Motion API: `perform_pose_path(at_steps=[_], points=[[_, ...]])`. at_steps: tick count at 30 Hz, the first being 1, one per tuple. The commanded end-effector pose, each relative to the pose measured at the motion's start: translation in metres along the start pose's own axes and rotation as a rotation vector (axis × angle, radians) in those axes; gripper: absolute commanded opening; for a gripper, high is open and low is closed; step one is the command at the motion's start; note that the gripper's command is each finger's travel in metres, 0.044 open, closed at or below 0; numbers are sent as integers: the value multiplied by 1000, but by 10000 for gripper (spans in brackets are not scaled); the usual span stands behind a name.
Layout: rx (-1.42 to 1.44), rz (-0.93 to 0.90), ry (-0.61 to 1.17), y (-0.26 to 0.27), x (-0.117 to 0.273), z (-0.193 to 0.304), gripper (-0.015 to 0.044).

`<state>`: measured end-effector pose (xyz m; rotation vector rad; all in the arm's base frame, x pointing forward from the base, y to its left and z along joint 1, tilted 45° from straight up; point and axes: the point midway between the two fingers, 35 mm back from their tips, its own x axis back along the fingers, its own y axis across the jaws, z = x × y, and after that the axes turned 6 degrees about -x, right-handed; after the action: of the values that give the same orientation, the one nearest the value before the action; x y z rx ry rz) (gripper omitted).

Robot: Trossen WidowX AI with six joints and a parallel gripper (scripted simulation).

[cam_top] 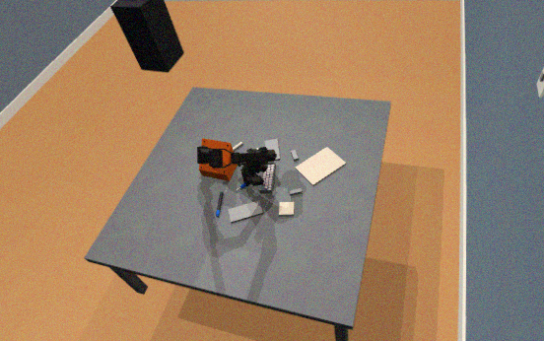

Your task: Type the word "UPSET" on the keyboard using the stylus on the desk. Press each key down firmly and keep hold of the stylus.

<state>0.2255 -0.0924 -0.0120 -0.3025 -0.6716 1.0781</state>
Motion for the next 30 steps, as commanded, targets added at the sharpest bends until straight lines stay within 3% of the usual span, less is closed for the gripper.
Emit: perform_pose_path(at_steps=[1,10,16,30], points=[[-1,0,-1,0,3,1,0],[0,-2,-2,-3,43,24,0],[11,4,0,-1,40,23,0],[-160,-74,-264,29,35,-13,0]])
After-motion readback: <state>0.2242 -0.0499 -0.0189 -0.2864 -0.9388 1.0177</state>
